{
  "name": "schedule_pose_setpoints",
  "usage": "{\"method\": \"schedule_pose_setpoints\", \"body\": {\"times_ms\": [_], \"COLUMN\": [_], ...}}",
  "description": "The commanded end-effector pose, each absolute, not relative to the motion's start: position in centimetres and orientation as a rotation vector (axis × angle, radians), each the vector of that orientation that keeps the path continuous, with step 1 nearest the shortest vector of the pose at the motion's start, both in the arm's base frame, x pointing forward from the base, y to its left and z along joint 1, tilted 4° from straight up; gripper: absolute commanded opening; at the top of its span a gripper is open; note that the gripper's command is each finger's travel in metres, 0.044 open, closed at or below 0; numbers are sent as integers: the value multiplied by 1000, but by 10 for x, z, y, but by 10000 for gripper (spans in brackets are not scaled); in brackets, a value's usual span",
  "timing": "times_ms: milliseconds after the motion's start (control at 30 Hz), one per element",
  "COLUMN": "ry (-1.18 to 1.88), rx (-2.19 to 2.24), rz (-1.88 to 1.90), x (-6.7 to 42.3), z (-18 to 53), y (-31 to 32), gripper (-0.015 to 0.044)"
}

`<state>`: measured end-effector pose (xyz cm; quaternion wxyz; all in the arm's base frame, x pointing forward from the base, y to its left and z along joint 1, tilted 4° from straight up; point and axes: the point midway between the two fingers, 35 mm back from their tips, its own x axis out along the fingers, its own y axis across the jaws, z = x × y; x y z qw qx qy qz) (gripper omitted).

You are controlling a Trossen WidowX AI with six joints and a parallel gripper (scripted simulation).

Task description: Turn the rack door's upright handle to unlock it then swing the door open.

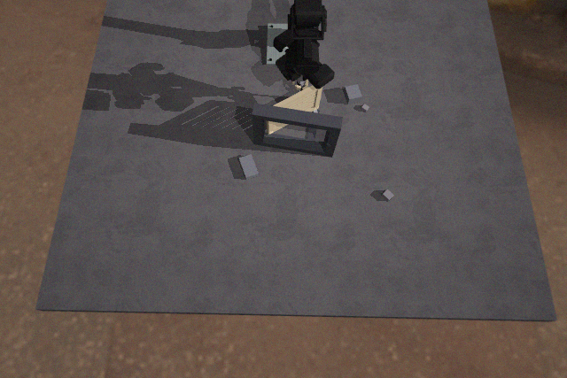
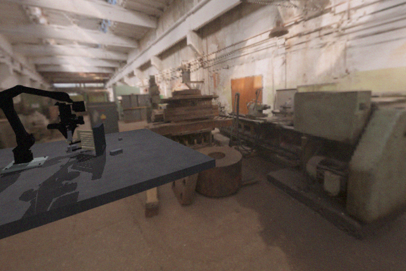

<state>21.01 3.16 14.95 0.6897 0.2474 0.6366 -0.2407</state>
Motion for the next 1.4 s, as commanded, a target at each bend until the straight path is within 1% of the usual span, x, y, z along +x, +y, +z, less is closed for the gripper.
{"method": "schedule_pose_setpoints", "body": {"times_ms": [0,1367], "ry": [1426,1482], "rx": [506,111], "rz": [-485,-136], "x": [208,191], "z": [150,149], "y": [26,-48], "gripper": [25,25]}}
